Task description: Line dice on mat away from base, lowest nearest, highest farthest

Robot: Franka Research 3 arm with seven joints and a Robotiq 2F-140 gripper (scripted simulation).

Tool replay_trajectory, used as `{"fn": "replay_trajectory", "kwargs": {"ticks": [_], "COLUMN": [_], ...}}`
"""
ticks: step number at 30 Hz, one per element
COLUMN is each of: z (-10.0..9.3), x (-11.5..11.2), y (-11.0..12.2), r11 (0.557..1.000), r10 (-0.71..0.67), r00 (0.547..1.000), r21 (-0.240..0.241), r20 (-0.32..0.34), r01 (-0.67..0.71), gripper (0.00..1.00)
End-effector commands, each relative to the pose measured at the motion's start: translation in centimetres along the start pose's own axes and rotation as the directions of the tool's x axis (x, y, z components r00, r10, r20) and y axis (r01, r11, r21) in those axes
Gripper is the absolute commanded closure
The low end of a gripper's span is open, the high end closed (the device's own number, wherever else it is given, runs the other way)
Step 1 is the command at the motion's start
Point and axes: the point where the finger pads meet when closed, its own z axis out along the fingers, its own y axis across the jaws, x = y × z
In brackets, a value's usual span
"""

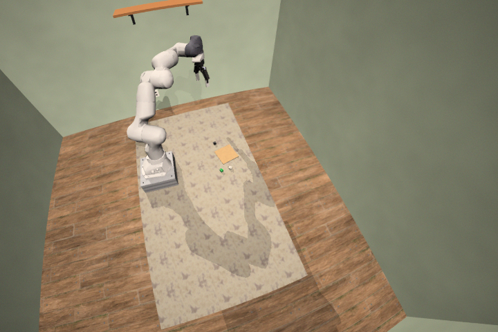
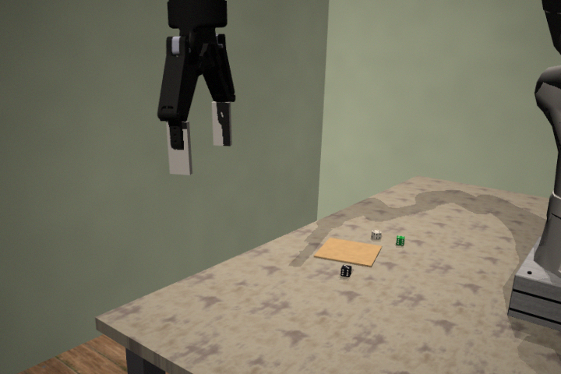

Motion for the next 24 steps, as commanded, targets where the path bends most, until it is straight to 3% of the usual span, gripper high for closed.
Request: {"fn": "replay_trajectory", "kwargs": {"ticks": [1,2,3,4,5,6,7,8,10,12,14,15,16,17,18,19,21,22,23,24], "z": [0.3,0.5,0.5,0.8,0.8,1.2,1.2,1.6,1.6,2.5,2.6,3.1,3.1,3.8,3.8,4.5,4.6,5.4,5.4,6.3], "x": [-1.8,-2.4,-2.4,-2.9,-2.9,-3.4,-3.4,-3.8,-3.8,-4.1,-4.2,-4.0,-4.0,-3.5,-3.5,-2.7,-2.7,-1.5,-1.5,0.0], "y": [-4.2,-6.2,-6.2,-8.5,-8.5,-11.2,-11.2,-14.2,-14.2,-20.8,-21.1,-25.0,-25.0,-28.6,-29.0,-32.1,-33.0,-37.1,-37.1,-40.5], "r11": [1.0,0.999,0.999,0.999,0.999,0.998,0.998,0.996,0.996,0.992,0.992,0.989,0.989,0.985,0.985,0.982,0.982,0.977,0.977,0.973], "r10": [0.02,0.031,0.031,0.042,0.042,0.056,0.056,0.071,0.071,0.105,0.105,0.124,0.124,0.143,0.143,0.164,0.164,0.184,0.184,0.204], "r00": [1.0,0.999,0.999,0.999,0.999,0.998,0.998,0.997,0.997,0.993,0.993,0.991,0.991,0.988,0.988,0.985,0.985,0.981,0.981,0.978], "r21": [0.015,0.023,0.023,0.031,0.031,0.04,0.04,0.05,0.05,0.069,0.069,0.078,0.078,0.085,0.085,0.091,0.091,0.095,0.095,0.097], "r20": [0.021,0.026,0.026,0.031,0.031,0.037,0.037,0.042,0.042,0.051,0.051,0.054,0.054,0.056,0.056,0.056,0.056,0.054,0.054,0.051], "r01": [-0.021,-0.031,-0.031,-0.043,-0.043,-0.057,-0.057,-0.073,-0.073,-0.108,-0.108,-0.128,-0.128,-0.148,-0.148,-0.168,-0.168,-0.189,-0.189,-0.209], "gripper": [0.0,0.0,0.0,0.0,0.0,0.0,0.0,0.0,0.0,0.0,0.0,0.0,0.0,0.0,0.0,0.0,0.0,0.0,0.0,0.0]}}
